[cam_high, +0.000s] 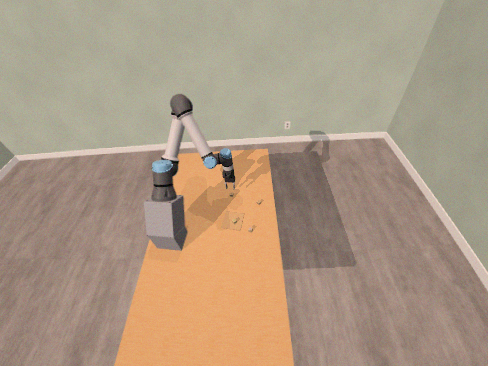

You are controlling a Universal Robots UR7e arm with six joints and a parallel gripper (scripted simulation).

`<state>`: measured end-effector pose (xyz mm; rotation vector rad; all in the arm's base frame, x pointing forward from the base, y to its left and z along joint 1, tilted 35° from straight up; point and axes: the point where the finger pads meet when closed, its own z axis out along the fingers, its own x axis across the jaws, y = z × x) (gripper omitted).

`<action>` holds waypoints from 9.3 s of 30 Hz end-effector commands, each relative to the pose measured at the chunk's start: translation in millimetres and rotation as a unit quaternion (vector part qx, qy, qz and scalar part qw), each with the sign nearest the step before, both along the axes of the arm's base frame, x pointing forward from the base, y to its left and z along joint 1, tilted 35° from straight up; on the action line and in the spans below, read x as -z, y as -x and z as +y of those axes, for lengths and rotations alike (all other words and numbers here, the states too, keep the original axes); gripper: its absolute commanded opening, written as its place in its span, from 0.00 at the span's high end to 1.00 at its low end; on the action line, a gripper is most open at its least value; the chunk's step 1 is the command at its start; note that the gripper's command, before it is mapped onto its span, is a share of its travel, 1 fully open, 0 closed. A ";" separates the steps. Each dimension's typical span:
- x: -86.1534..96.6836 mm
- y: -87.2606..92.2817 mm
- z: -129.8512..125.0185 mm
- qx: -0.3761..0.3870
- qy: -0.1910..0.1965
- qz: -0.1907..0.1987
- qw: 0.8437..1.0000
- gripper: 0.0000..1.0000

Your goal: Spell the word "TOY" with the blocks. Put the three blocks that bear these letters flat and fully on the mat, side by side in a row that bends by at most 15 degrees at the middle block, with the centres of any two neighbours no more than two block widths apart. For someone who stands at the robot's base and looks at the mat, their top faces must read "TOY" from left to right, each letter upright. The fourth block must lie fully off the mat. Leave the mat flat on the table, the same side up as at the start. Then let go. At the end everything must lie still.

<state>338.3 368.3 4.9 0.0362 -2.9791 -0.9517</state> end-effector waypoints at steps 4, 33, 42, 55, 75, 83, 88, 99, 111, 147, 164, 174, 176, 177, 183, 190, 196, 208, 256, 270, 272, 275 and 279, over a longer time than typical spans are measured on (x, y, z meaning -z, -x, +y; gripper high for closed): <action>3.0 -0.3 2.4 0.000 0.000 -0.001 1.000 0.00; 32.2 0.3 23.2 0.000 0.000 -0.001 1.000 0.00; 39.2 0.5 28.3 0.000 0.000 -0.001 1.000 0.00; 41.2 0.5 29.7 0.000 0.000 -0.001 1.000 0.00; 41.2 0.5 29.7 0.000 0.000 -0.001 1.000 0.00; 41.2 0.5 29.7 0.000 0.000 -0.001 1.000 0.00; 41.2 0.5 29.7 0.000 0.000 -0.001 1.000 0.00; 45.5 0.6 32.7 0.000 0.000 -0.001 1.000 0.00; 62.0 1.0 44.5 0.000 0.000 -0.001 1.000 0.00; 67.6 1.1 48.5 0.000 0.000 -0.001 1.000 0.00; 67.6 1.1 48.5 0.000 0.000 -0.001 1.000 0.21; 67.6 1.1 48.5 0.000 0.000 -0.001 1.000 0.21; 67.6 1.1 48.5 0.000 0.000 -0.001 1.000 0.51; 67.6 1.1 48.5 0.000 0.000 -0.001 1.000 0.51; 67.6 1.1 48.5 0.000 0.000 -0.001 1.000 0.51; 67.6 1.1 48.5 0.000 0.000 -0.001 1.000 0.51; 67.6 1.1 48.5 0.000 0.000 -0.001 1.000 0.51; 67.6 1.1 48.5 0.000 0.000 -0.001 1.000 0.51; -13.8 -0.8 -9.5 0.000 0.000 -0.001 1.000 0.51; -13.6 -0.9 -9.5 -0.003 0.000 -0.003 1.000 0.51; -13.4 -1.1 -9.5 -0.006 0.000 -0.005 1.000 0.51; -12.8 -1.5 -9.6 -0.015 -0.001 -0.011 1.000 0.51; -11.6 -2.3 -9.6 -0.033 -0.001 -0.024 0.999 0.51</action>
